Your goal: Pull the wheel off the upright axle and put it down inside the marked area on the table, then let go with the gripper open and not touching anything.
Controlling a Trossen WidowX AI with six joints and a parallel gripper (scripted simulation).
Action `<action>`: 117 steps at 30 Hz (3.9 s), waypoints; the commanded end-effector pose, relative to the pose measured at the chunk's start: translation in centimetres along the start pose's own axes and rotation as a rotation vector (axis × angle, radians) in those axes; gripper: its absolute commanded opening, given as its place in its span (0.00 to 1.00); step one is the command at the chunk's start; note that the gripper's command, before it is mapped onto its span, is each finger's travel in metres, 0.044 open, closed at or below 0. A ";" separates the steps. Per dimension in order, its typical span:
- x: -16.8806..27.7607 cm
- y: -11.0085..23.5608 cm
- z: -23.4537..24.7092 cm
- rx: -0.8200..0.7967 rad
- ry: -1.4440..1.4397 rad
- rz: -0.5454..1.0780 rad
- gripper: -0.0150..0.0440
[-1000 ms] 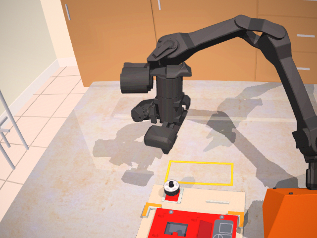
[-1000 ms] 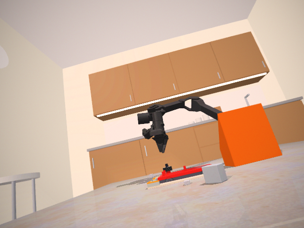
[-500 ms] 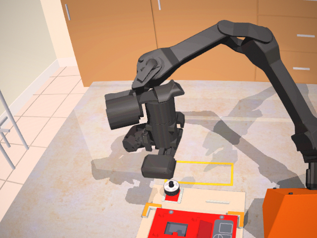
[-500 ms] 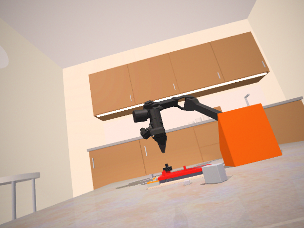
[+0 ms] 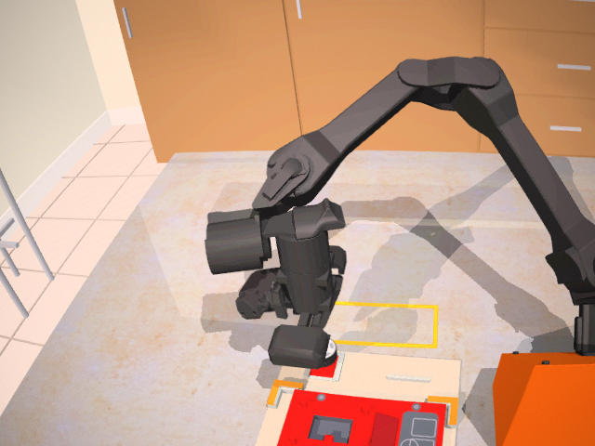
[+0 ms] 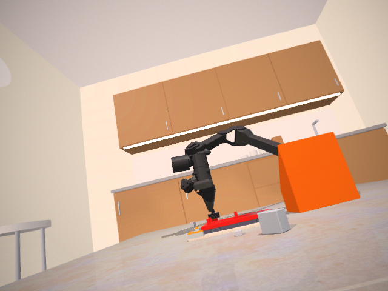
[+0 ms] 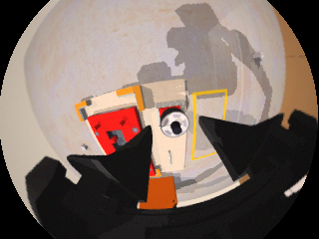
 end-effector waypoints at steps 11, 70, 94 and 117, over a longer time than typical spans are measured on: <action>0.3 -1.5 0.0 0.003 0.002 0.005 0.58; 0.2 0.0 0.1 0.003 0.006 0.007 0.25; 0.2 0.8 0.1 0.004 0.008 0.008 0.25; 0.2 1.6 0.1 0.005 0.010 0.008 0.25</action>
Point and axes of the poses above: the point midway between the two fingers, 35 mm back from their tips, its own y axis back along the fingers, its own z axis across the jaws, x = y × z, the point moved 5 cm from there along y, back along the fingers, and after that the axes turned 5 degrees about y, right-handed, at the moved point
